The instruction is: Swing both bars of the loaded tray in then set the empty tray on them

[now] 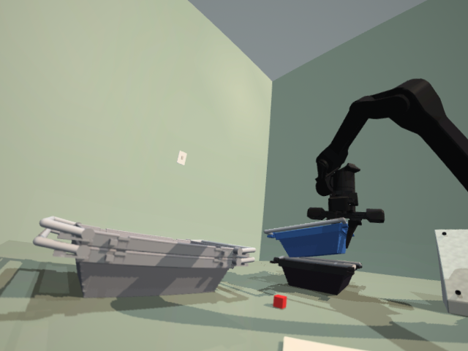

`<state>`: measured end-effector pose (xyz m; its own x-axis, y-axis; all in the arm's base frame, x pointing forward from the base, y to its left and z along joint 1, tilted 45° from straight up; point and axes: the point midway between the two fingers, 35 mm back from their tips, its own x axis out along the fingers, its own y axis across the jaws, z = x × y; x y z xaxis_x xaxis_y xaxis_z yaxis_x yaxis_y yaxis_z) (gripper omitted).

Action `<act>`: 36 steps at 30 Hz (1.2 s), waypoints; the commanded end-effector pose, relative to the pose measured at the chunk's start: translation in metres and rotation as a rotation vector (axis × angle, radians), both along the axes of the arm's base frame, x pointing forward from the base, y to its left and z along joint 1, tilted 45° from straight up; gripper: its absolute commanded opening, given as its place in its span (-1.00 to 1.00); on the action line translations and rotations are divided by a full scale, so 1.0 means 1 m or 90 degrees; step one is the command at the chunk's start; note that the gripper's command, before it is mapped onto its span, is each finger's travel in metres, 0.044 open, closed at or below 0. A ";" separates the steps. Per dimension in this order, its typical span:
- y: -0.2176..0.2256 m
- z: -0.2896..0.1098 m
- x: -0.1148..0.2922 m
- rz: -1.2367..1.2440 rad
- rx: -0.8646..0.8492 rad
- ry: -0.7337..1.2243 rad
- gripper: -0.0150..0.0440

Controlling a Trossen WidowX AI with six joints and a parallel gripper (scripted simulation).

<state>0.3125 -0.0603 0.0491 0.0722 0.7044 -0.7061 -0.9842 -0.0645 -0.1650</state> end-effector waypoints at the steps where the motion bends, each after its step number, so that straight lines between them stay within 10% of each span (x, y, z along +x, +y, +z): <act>1: 0.003 -0.006 -0.007 0.005 -0.003 0.026 -0.49; 36: 0.005 -0.014 -0.009 0.005 -0.003 0.026 -0.49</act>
